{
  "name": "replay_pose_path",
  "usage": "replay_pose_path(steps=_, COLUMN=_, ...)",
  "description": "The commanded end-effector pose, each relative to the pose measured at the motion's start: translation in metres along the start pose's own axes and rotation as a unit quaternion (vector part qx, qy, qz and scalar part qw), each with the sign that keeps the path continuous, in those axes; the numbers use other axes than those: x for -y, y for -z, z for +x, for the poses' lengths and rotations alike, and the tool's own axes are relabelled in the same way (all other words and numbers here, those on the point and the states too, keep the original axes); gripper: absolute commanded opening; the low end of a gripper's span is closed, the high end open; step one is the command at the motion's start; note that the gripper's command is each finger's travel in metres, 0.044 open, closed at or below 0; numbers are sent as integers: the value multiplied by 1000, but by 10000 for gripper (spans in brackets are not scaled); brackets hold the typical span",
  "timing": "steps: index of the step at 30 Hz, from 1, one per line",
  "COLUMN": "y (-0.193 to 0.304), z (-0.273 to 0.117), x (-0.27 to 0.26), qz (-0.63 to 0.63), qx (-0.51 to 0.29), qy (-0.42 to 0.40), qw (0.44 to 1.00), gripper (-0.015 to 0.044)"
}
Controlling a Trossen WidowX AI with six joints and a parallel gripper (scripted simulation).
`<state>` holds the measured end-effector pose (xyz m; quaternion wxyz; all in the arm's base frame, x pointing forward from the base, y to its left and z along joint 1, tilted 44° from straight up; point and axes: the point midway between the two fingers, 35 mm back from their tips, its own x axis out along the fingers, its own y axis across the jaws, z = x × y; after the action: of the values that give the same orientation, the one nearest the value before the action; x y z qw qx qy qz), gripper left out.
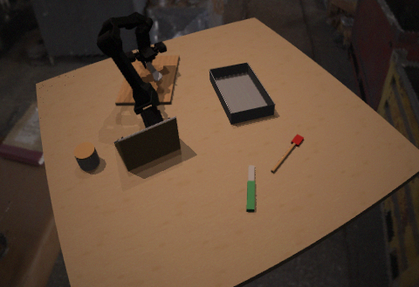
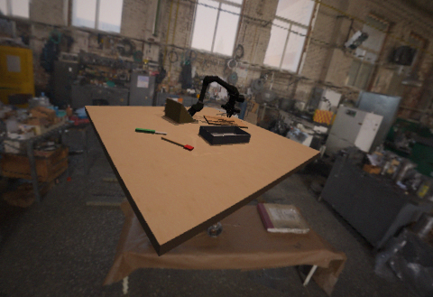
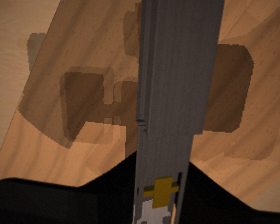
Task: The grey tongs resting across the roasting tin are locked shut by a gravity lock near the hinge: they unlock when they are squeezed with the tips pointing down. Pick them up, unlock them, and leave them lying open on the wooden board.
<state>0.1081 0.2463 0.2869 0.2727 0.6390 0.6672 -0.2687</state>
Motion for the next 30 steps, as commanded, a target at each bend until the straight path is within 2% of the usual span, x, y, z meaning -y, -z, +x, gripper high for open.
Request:
replay_pose_path(steps=1, y=0, z=2, x=-1, qz=2, qx=1, qy=-3, qw=1000, gripper=-150)
replay_pose_path(steps=2, y=0, z=2, x=-1, qz=2, qx=1, qy=-3, qw=1000, gripper=-150)
replay_pose_path(steps=24, y=0, z=1, x=0, qz=0, qx=0, qy=0, qw=1000, gripper=427)
replay_pose_path(steps=30, y=1, z=1, x=2, qz=-28, qx=2, qy=1, qw=1000, gripper=440)
